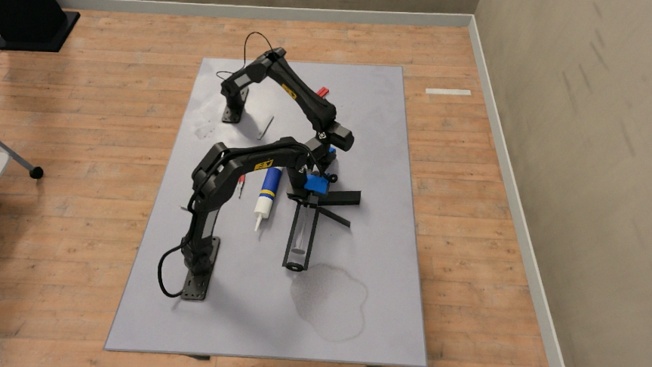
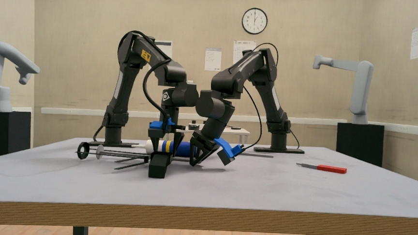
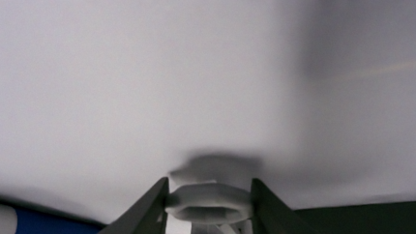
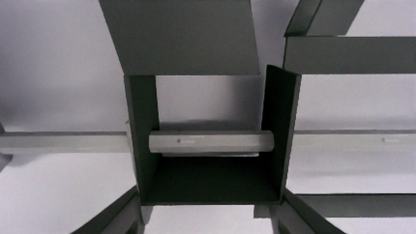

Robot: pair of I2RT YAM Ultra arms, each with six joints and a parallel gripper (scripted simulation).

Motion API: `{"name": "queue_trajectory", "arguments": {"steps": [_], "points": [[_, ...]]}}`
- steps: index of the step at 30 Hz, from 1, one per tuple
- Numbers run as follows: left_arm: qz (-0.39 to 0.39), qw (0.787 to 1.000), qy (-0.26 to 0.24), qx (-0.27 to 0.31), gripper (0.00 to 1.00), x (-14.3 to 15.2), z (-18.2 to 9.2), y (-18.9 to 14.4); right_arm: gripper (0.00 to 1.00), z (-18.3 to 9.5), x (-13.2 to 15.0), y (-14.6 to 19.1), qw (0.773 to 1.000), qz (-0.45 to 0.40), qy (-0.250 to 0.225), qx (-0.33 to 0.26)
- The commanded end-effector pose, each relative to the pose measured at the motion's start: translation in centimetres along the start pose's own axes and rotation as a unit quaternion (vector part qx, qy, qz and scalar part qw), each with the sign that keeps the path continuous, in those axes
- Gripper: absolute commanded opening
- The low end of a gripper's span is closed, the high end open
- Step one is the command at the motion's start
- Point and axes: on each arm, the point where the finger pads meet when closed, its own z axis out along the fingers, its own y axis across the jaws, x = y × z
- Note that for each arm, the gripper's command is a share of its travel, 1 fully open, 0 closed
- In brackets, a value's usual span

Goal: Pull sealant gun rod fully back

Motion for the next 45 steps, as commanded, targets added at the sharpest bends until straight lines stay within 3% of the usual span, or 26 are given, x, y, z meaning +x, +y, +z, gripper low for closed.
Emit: {"name": "queue_trajectory", "arguments": {"steps": [1, 14, 36, 45], "points": [[0.005, 1.000, 0.007, 0.002, 0.34, 0.8, -0.8, -0.1, 0.51, -0.4, -0.5, 0.4, 1.000, 0.005, -0.012, -0.012], [0.003, 1.000, 0.001, 0.004, 0.34, 0.1, -1.3, -0.1, 0.51, -0.4, -0.6, 0.0, 1.000, 0.009, -0.013, -0.002], [-0.030, 0.997, -0.068, -0.016, 0.34, -4.9, -2.3, 1.5, 0.51, 0.7, 0.5, -4.1, 0.995, 0.014, 0.021, 0.100], [-0.032, 0.996, -0.076, -0.018, 0.34, -7.2, -3.4, 2.3, 0.51, 0.8, 0.6, -4.5, 0.993, 0.014, 0.024, 0.111]]}}
